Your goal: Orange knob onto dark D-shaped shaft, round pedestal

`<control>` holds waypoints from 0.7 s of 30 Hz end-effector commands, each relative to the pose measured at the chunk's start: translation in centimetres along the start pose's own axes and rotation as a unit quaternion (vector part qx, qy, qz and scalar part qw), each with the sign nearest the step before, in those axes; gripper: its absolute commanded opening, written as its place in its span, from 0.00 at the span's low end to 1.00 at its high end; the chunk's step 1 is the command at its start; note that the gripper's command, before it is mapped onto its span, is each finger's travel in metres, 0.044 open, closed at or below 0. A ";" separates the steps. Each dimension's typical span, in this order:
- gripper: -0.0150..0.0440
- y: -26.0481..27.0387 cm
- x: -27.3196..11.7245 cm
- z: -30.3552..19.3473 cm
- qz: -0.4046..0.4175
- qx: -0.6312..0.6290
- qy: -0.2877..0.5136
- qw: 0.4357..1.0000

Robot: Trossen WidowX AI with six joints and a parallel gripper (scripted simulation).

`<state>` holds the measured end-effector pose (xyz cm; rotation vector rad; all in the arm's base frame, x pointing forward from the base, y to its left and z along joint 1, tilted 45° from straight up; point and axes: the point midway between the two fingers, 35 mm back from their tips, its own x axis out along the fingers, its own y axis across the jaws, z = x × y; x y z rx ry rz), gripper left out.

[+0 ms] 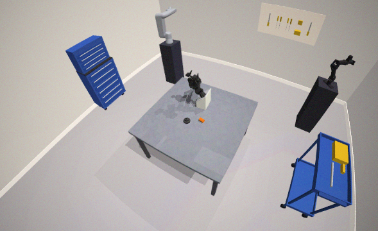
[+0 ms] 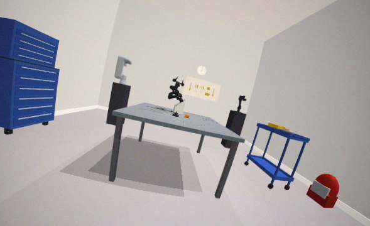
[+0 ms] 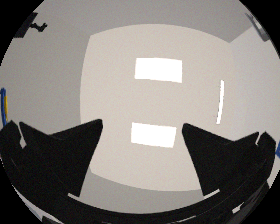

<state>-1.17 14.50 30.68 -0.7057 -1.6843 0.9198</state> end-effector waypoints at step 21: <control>1.00 14.4 -6.2 -25.2 0.122 0.354 0.551 0.746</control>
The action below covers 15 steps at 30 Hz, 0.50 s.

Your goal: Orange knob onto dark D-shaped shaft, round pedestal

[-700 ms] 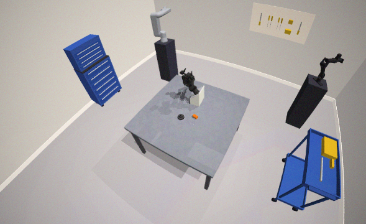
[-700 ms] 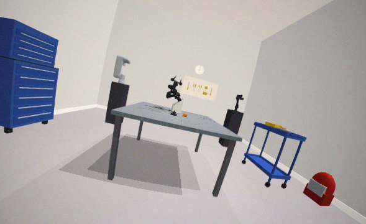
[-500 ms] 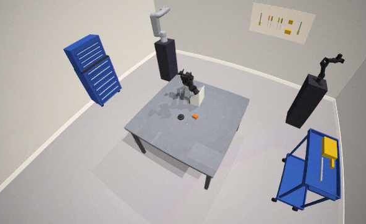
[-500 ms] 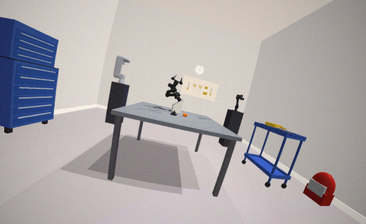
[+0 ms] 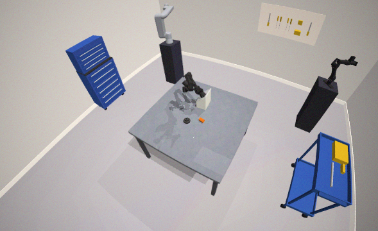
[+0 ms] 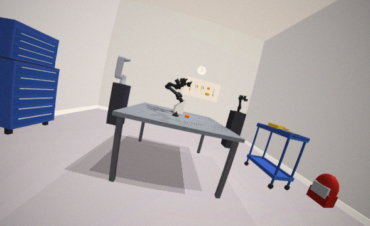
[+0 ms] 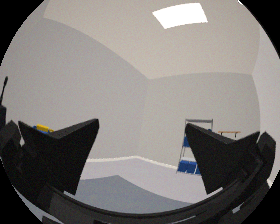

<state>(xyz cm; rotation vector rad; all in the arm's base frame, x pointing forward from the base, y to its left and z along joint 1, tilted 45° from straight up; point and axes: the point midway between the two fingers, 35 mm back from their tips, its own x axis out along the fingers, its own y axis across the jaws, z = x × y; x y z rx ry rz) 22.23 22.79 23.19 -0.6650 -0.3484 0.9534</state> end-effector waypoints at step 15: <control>1.00 9.9 -1.3 -25.8 0.169 0.030 0.589 0.790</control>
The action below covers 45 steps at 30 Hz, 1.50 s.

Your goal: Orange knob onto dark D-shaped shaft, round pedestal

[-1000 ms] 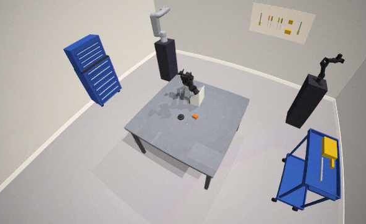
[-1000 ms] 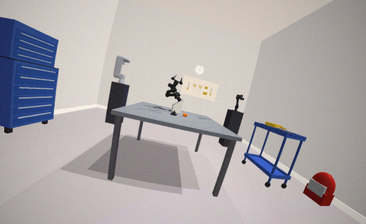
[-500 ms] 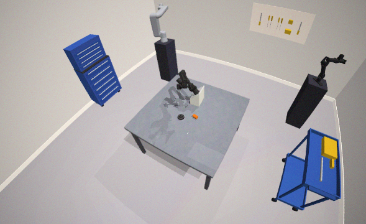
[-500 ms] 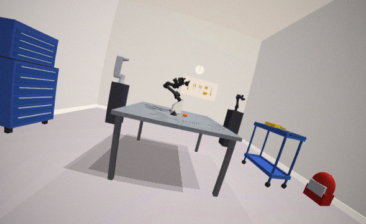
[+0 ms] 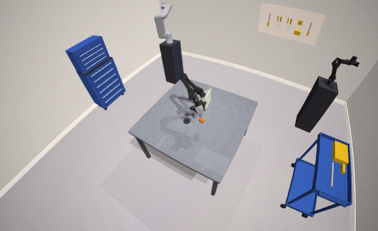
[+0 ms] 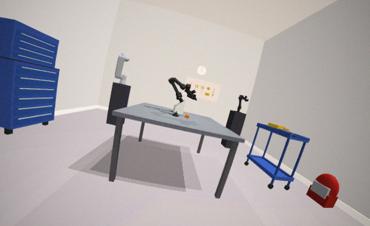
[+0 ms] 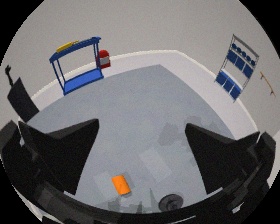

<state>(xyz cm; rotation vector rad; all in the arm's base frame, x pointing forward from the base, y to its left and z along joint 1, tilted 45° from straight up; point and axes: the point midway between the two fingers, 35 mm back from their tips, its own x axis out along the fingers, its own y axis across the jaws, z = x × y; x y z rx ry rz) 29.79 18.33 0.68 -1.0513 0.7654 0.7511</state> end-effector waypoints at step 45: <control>1.00 5.2 8.7 -20.9 0.103 -0.187 0.461 0.861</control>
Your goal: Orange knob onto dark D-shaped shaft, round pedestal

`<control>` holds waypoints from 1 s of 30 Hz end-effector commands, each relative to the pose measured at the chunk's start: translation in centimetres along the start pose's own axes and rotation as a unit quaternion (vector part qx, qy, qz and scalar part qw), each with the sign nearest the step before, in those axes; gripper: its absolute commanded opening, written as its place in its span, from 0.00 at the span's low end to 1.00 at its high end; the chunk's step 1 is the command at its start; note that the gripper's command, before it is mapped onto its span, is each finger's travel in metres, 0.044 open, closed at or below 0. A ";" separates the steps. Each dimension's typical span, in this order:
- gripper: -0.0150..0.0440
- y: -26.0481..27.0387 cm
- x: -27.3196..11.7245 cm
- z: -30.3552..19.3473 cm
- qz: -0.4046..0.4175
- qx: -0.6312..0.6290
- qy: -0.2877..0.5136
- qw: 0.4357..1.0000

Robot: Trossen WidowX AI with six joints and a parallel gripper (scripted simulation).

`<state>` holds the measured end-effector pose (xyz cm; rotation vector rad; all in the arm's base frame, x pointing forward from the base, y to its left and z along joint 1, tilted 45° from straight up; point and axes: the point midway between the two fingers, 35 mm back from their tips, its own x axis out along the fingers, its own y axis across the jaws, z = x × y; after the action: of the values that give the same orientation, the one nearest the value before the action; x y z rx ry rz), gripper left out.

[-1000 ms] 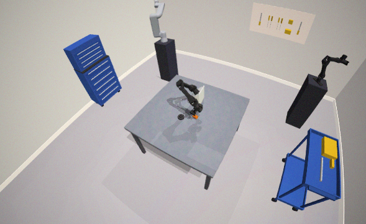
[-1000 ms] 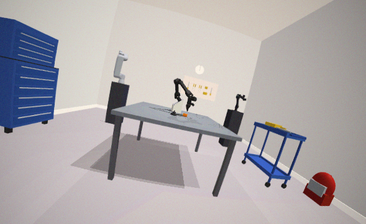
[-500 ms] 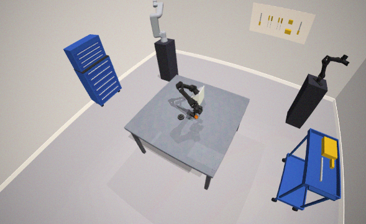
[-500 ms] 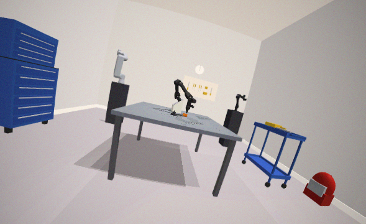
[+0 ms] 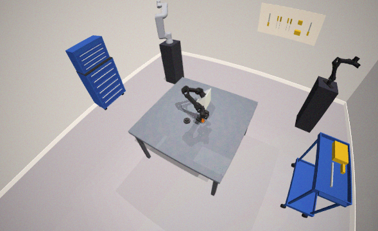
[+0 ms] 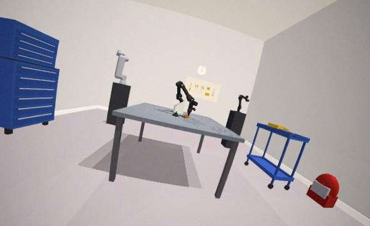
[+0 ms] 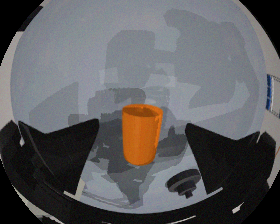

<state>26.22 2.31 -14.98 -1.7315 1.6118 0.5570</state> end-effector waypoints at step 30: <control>0.62 0.2 2.0 -0.2 -0.001 -0.002 0.004 1.000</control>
<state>26.28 0.84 -16.39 -1.7324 1.6169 0.5559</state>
